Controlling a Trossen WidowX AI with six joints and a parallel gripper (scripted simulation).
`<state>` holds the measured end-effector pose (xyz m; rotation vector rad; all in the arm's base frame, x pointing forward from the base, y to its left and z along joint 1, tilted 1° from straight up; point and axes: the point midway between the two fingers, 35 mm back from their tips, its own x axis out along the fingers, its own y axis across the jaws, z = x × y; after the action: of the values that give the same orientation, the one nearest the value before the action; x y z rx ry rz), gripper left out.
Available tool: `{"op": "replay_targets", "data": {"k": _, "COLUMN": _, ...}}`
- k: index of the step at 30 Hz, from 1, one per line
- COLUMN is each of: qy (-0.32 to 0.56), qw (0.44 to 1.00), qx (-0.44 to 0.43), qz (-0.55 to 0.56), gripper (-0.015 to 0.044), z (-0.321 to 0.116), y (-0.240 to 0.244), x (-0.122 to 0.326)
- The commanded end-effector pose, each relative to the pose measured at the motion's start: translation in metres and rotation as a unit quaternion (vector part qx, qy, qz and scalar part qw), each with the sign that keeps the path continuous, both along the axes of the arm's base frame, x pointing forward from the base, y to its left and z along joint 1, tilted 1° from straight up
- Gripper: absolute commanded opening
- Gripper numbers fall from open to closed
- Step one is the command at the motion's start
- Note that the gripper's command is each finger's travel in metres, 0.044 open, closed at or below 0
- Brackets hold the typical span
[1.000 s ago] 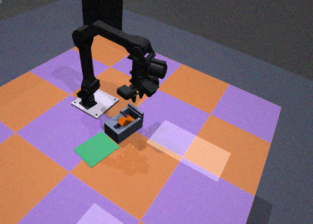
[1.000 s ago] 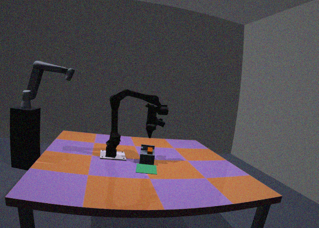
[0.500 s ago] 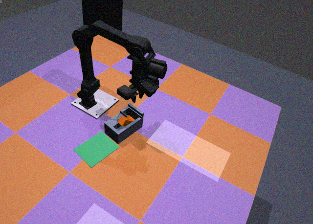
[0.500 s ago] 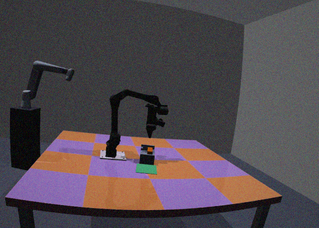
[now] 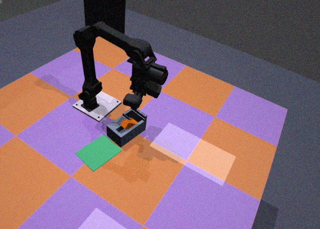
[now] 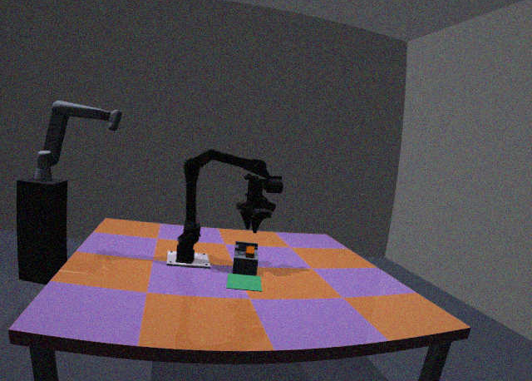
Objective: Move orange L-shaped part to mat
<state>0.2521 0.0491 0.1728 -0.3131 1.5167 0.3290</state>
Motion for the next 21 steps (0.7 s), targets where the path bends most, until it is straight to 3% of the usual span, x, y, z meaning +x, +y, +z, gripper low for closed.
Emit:
{"op": "replay_targets", "data": {"k": 1, "qy": 0.0, "qw": 0.984, "qx": -0.006, "qz": 0.176, "gripper": 0.028, "z": 0.001, "y": -0.019, "x": 0.001}}
{"op": "replay_targets", "data": {"k": 10, "qy": -0.001, "qw": 0.864, "qx": -0.015, "qz": 0.503, "gripper": 0.028, "z": 0.002, "y": -0.054, "x": 0.001}}
{"op": "replay_targets", "data": {"k": 21, "qy": -0.001, "qw": 0.851, "qx": -0.015, "qz": 0.525, "gripper": 0.028, "z": 0.001, "y": -0.056, "x": 0.001}}
